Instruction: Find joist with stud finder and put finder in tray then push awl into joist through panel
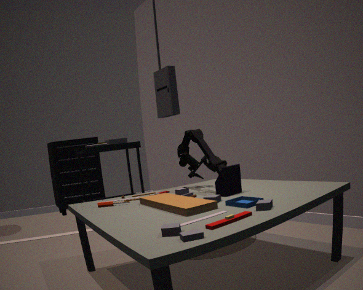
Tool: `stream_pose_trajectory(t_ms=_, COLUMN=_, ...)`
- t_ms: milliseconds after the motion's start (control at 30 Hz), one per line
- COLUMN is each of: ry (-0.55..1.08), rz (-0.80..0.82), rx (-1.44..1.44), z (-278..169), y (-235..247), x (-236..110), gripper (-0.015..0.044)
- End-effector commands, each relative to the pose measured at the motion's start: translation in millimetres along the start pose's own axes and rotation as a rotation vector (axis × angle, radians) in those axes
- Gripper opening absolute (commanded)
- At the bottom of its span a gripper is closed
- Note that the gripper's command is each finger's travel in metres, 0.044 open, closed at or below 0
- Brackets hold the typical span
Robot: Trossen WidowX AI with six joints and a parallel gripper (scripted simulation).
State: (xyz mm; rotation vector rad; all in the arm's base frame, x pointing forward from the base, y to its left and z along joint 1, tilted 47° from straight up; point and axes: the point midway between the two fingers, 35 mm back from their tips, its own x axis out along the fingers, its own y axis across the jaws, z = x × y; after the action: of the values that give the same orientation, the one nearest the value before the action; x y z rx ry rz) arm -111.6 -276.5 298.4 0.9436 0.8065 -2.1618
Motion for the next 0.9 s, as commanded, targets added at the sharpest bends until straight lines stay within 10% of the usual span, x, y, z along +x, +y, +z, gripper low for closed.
stream_pose_trajectory(t_ms=0, ry=-0.002, rz=0.002, rx=-0.006, z=0, y=1, x=0, gripper=0.0426)
stream_pose_trajectory(t_ms=867, ry=-0.726, rz=0.461, rx=-1.597, z=-197, y=182, x=-88, gripper=0.044)
